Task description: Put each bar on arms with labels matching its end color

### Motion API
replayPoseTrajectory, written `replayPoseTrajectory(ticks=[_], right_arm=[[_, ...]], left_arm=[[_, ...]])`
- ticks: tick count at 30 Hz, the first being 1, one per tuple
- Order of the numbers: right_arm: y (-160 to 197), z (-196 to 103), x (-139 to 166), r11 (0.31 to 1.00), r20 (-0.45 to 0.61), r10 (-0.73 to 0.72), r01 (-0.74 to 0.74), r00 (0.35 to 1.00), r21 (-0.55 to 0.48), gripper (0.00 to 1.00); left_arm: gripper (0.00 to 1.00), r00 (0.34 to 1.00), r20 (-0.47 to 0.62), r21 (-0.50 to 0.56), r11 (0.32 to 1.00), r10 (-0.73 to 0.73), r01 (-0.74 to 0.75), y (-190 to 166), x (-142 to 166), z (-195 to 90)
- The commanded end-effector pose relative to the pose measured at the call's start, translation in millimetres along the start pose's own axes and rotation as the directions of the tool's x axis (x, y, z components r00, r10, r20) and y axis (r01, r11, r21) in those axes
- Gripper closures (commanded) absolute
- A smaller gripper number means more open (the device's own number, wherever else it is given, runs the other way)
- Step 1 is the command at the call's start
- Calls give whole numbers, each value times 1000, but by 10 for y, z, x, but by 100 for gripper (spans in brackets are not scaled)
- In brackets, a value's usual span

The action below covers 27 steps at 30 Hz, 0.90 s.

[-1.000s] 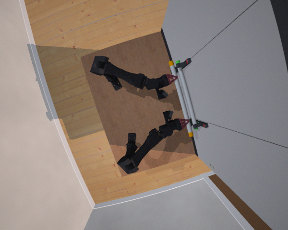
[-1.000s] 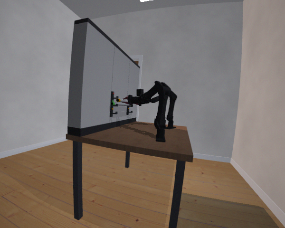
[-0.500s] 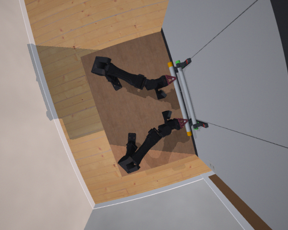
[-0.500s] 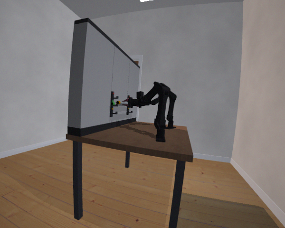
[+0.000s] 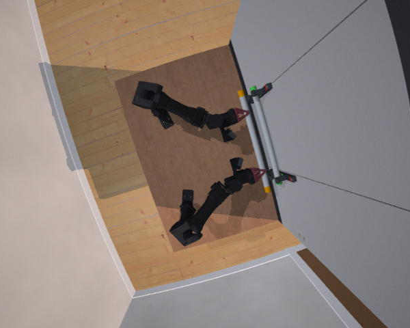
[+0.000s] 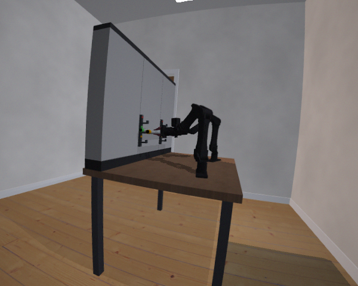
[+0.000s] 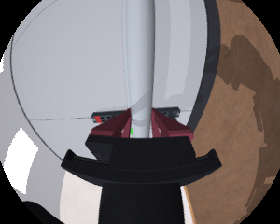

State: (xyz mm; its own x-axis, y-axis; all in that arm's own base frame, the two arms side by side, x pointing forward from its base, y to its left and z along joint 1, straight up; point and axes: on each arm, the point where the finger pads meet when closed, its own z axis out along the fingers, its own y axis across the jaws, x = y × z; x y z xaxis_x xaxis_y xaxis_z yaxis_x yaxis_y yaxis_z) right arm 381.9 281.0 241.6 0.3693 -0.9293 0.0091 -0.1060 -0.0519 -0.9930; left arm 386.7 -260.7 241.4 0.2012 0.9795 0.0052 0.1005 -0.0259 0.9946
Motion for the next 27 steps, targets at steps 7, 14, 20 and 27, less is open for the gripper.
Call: replayPoseTrajectory(ticks=[7,14,20,27], right_arm=[[-235,-10,29,993,-13,10,-9,1000,118,100],[-108,5,28,993,-13,10,-9,1000,118,100],[0,18,27,993,-13,10,-9,1000,118,100],[36,50,27,993,-13,10,-9,1000,118,100]], left_arm=[[100,1000,-16,-105,995,-7,5,188,29,-7],[100,1000,-16,-105,994,-7,5,62,28,7],[100,1000,-16,-105,994,-7,5,-47,27,18],[100,1000,-16,-105,994,-6,5,-82,27,50]])
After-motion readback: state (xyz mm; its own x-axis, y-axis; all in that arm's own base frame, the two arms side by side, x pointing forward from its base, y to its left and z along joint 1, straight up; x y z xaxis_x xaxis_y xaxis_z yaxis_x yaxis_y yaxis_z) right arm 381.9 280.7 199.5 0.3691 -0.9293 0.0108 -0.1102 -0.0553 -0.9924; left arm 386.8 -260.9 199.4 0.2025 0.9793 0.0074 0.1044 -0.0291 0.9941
